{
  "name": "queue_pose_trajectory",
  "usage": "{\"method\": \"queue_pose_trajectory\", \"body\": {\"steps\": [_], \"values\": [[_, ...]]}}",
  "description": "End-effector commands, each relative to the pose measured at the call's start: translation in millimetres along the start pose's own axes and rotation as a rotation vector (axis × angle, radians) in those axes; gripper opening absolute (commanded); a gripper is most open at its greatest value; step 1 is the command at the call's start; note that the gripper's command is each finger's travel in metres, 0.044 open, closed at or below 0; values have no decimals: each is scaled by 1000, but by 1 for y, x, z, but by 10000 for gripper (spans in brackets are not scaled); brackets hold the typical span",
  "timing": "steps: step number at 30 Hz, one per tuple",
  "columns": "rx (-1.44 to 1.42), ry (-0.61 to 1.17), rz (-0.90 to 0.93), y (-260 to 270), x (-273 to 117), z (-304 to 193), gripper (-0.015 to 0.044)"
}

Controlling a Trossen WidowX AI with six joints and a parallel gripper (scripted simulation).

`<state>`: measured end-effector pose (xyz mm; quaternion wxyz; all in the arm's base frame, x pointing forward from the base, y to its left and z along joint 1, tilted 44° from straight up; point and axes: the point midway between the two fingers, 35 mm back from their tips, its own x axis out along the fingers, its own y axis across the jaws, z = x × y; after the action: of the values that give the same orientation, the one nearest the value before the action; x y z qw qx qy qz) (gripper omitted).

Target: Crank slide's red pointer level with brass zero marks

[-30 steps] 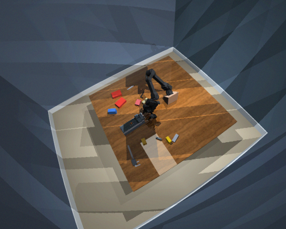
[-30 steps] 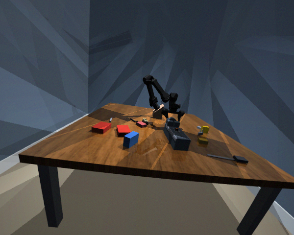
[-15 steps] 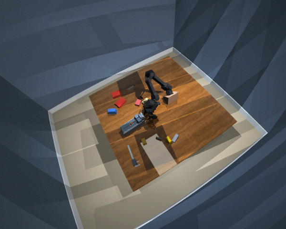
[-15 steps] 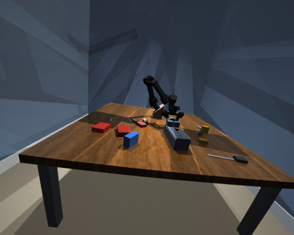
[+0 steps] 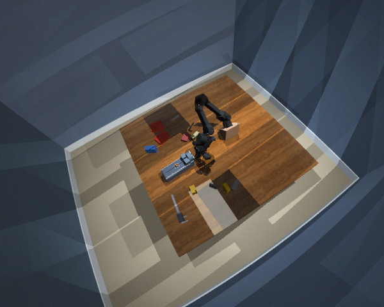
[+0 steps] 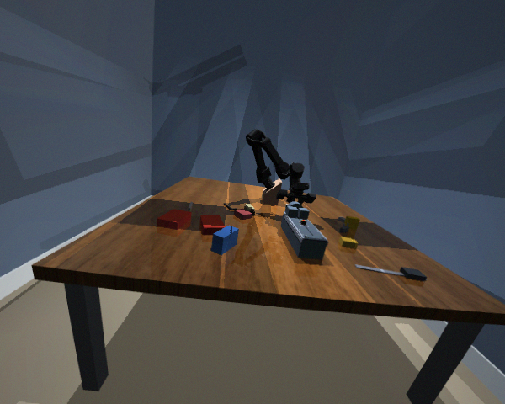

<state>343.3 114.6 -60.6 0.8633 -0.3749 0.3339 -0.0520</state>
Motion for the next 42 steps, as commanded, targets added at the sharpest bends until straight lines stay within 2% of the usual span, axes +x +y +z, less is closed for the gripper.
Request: {"method": "queue_pose_trajectory", "body": {"steps": [1,42], "values": [[-7,2,-2,0,0,-2,0],[-7,2,-1,-8,-14,13,0]]}}
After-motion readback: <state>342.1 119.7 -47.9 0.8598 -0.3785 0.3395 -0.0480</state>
